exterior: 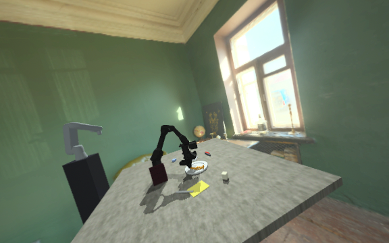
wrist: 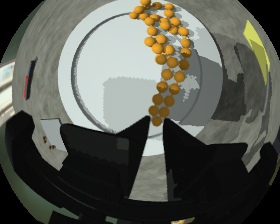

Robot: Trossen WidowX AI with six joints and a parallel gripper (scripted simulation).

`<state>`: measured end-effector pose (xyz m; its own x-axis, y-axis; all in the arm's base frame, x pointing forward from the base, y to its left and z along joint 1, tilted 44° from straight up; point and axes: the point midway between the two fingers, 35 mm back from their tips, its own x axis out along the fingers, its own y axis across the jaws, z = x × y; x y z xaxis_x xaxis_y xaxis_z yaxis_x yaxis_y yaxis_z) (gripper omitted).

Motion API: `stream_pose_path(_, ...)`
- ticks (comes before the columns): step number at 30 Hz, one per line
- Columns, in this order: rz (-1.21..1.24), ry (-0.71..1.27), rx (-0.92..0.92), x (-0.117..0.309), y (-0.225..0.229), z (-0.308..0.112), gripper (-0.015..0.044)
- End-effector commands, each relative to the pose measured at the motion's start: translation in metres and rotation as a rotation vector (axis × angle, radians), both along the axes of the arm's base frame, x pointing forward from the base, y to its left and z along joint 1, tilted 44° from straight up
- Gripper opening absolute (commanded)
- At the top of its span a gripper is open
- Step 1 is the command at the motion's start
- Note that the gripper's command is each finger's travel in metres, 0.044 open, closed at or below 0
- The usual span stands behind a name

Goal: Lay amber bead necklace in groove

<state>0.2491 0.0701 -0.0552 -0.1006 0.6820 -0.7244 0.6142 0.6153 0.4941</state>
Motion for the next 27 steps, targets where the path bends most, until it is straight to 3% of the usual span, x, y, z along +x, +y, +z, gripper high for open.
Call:
stream_pose_path(1, 0.000, -0.001, 0.000, 0.0003, -0.0002, 0.0004, 0.0000)
stream_pose_path(27, -0.004, 0.004, 0.003, 0.0002, -0.0029, 0.0031, 0.0000)
